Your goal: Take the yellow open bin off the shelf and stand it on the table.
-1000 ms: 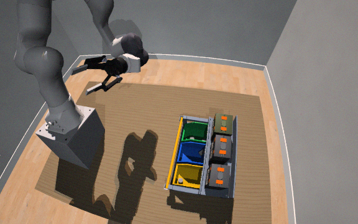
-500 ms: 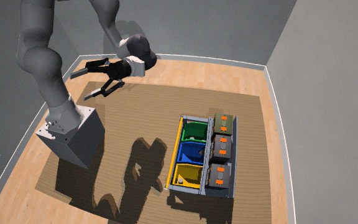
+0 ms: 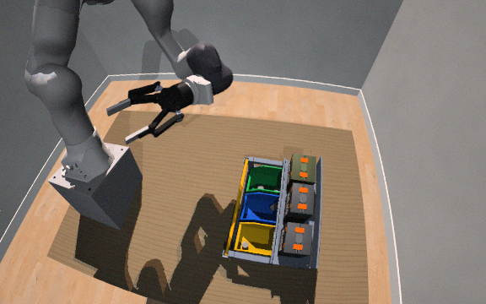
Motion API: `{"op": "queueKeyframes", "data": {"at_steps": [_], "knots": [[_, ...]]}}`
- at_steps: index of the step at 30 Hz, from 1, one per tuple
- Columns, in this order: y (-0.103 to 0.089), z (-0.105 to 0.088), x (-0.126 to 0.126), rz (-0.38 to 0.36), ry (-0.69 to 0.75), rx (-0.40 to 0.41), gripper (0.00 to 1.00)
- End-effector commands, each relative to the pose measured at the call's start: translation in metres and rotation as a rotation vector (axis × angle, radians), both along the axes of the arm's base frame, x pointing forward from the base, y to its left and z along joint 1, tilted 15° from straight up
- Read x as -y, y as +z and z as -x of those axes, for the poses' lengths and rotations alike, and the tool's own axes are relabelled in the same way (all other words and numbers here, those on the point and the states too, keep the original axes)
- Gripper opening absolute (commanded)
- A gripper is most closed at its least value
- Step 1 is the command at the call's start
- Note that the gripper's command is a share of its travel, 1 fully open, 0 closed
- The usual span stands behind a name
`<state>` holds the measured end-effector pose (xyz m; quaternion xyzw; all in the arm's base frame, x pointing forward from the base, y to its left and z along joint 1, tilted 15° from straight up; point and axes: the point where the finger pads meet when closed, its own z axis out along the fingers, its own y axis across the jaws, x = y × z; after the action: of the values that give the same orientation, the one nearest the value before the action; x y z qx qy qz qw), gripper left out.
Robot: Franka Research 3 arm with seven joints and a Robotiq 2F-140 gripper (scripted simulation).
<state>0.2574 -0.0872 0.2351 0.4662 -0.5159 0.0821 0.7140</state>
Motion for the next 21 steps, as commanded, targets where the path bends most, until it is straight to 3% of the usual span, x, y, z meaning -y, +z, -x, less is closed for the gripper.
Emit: {"op": "queueKeyframes", "data": {"at_steps": [1,4,16,21], "knots": [[-0.009,-0.016,0.004,-0.013,-0.059,0.077,0.57],[-0.024,-0.041,0.01,-0.035,-0.152,0.2,0.57],[-0.024,-0.041,0.01,-0.035,-0.152,0.2,0.57],[-0.046,-0.082,0.02,-0.075,-0.309,0.393,0.57]]}}
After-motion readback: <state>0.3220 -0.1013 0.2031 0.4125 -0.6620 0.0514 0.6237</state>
